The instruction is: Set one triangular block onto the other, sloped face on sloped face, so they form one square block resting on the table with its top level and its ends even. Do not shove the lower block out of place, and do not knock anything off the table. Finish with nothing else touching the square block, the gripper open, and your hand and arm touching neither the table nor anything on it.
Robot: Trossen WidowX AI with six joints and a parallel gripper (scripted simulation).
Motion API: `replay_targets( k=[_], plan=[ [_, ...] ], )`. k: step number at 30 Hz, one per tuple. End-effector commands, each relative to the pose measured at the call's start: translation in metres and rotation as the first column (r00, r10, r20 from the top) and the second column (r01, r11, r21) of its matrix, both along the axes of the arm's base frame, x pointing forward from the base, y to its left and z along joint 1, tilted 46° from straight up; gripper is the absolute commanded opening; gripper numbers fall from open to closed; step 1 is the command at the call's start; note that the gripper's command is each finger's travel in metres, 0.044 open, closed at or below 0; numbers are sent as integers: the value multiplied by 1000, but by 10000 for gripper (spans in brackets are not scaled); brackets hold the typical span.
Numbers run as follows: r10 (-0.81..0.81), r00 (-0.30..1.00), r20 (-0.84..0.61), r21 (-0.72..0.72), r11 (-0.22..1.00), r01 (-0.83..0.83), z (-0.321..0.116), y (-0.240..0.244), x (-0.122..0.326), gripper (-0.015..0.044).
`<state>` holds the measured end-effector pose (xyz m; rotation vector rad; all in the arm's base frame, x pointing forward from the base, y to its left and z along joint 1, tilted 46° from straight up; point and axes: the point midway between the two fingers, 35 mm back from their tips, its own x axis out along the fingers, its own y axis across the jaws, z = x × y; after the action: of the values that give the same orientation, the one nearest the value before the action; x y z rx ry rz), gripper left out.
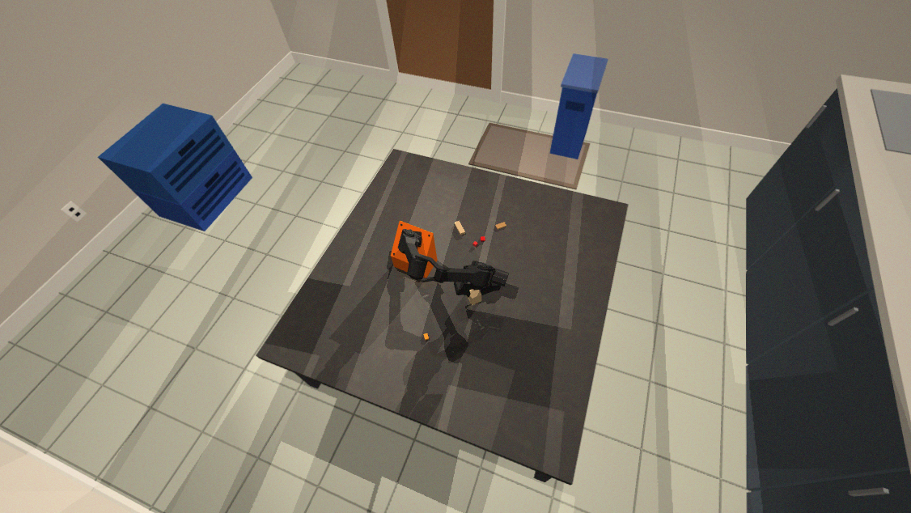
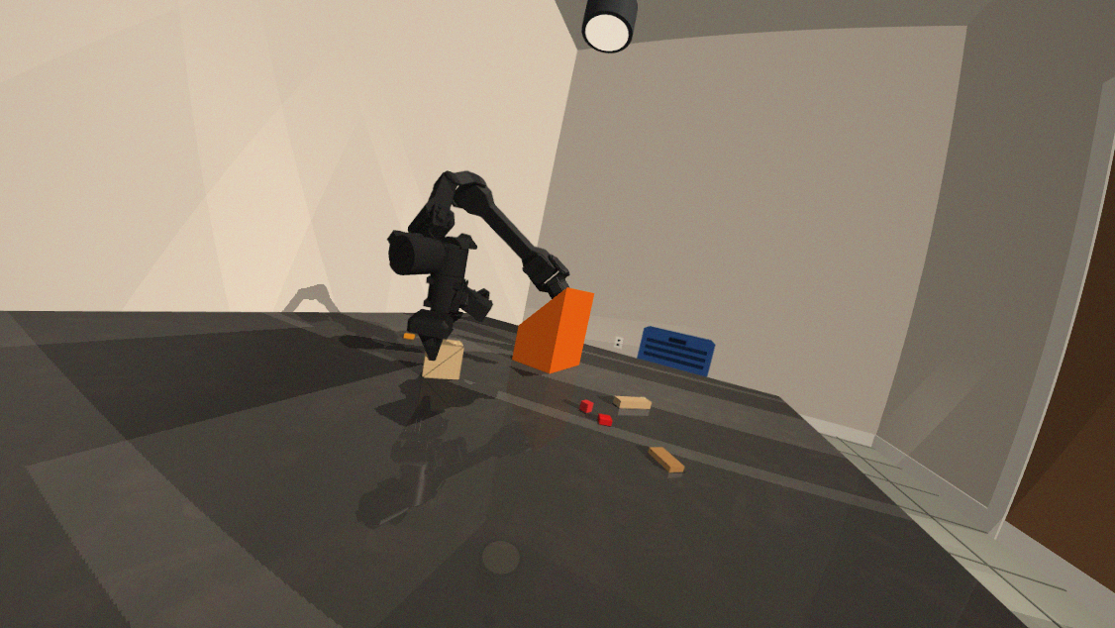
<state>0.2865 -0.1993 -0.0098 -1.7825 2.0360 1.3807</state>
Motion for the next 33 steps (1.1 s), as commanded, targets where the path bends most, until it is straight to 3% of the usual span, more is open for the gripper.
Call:
replay_targets(
  k=[1, 21, 33],
  plan=[
    [3, 1000, -5, -2, 1000, -3, 0, 0, 0, 0],
    [5, 1000, -7, -1, 1000, -5, -1, -1, -1, 0],
    [1, 1000, 0, 0, 1000, -1, -1, -1, 0, 315]
  ],
)
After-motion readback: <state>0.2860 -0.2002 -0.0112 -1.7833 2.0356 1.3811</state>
